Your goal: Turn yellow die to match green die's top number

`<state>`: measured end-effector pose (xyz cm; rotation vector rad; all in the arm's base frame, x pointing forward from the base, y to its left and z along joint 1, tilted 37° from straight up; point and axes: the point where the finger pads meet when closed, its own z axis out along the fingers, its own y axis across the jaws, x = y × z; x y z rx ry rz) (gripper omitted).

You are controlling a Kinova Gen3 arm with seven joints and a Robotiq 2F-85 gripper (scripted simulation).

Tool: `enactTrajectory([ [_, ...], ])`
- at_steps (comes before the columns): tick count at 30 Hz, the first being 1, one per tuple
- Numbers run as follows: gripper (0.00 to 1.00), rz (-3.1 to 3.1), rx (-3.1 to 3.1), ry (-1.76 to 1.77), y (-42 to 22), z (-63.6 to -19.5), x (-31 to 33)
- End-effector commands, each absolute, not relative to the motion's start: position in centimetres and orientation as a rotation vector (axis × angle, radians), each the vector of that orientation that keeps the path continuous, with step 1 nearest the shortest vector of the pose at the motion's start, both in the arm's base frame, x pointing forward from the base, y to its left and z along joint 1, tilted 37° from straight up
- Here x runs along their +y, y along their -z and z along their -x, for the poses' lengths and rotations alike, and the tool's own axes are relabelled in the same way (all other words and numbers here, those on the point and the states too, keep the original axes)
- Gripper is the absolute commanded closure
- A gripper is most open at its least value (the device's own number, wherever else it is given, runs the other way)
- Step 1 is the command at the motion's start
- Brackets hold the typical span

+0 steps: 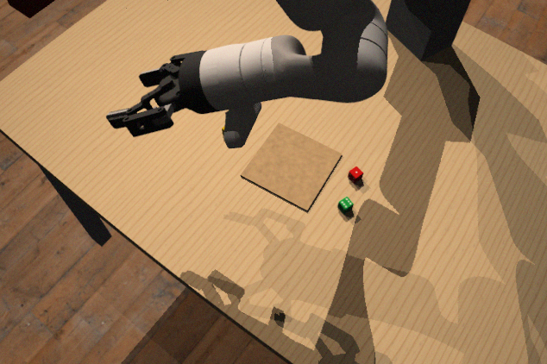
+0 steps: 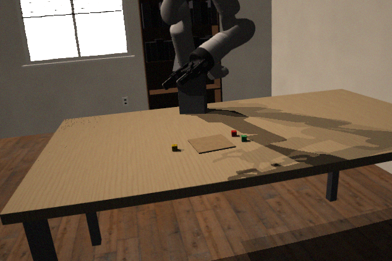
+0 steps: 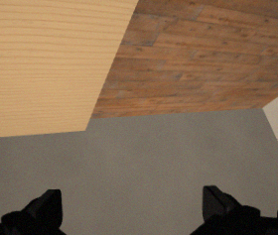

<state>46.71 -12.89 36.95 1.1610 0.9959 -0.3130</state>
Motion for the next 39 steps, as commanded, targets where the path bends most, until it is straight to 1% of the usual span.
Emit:
enactTrajectory([
  [1, 0.0, -1.161, 0.995, 0.312, -37.0, -46.7, -12.9],
  [24, 0.0, -1.169, 0.996, 0.3, -36.8, -46.8, -13.1],
  [34, 0.0, -1.225, 1.006, 0.212, -35.6, -47.8, -14.5],
  [39, 0.0, -1.297, 1.015, 0.104, -34.1, -48.8, -16.0],
])
